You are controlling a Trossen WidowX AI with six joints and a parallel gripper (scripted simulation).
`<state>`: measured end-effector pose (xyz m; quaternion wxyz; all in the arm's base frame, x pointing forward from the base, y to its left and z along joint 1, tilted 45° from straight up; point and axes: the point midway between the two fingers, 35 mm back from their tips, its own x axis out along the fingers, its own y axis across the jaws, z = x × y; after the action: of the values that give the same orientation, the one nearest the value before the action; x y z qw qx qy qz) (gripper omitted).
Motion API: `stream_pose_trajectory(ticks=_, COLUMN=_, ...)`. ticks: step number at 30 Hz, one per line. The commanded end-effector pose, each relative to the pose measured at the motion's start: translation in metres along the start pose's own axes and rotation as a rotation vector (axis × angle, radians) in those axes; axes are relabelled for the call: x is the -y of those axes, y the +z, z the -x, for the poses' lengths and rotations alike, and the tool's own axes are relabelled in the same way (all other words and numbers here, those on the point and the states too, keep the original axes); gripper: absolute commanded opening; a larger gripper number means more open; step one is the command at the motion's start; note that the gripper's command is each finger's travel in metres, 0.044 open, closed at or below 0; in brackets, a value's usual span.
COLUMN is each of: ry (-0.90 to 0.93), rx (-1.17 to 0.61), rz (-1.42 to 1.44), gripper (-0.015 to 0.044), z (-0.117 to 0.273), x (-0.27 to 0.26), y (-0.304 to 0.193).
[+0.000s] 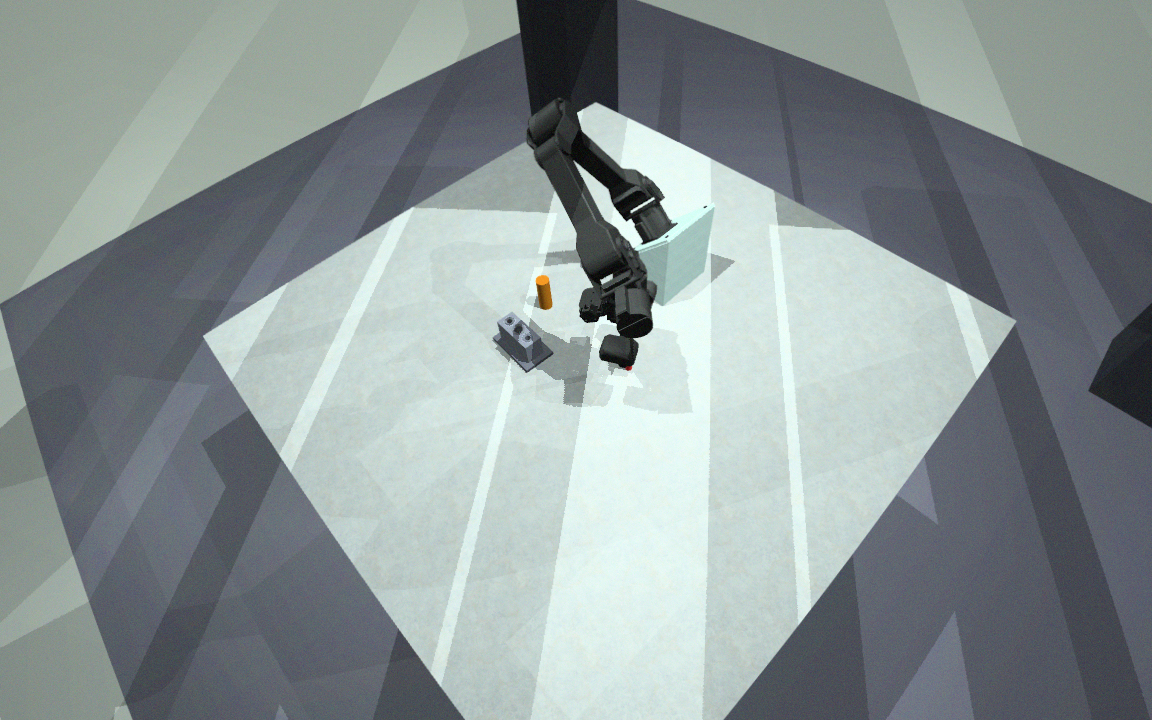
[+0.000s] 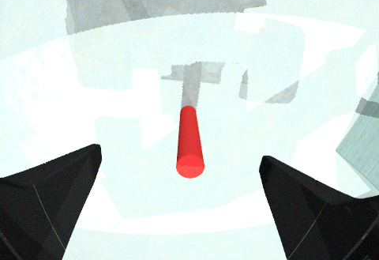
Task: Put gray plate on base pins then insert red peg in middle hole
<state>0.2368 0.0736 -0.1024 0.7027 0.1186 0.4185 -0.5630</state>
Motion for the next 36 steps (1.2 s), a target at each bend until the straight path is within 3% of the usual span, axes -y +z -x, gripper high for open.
stream_pose_trajectory(ticks=1, ry=-0.009, rx=0.007, rz=0.010, gripper=0.0440, z=-0.010, x=0.003, y=0.000)
stream_pose_trajectory(ticks=16, ry=-0.011, rx=0.009, rz=0.010, gripper=0.0440, z=-0.032, x=0.004, y=0.001)
stream_pose_trajectory(ticks=32, ry=-0.011, rx=0.009, rz=0.010, gripper=0.0020, z=-0.032, x=0.004, y=0.001)
stream_pose_trajectory(ticks=36, ry=-0.011, rx=0.009, rz=0.010, gripper=0.0000, z=-0.032, x=0.004, y=0.001)
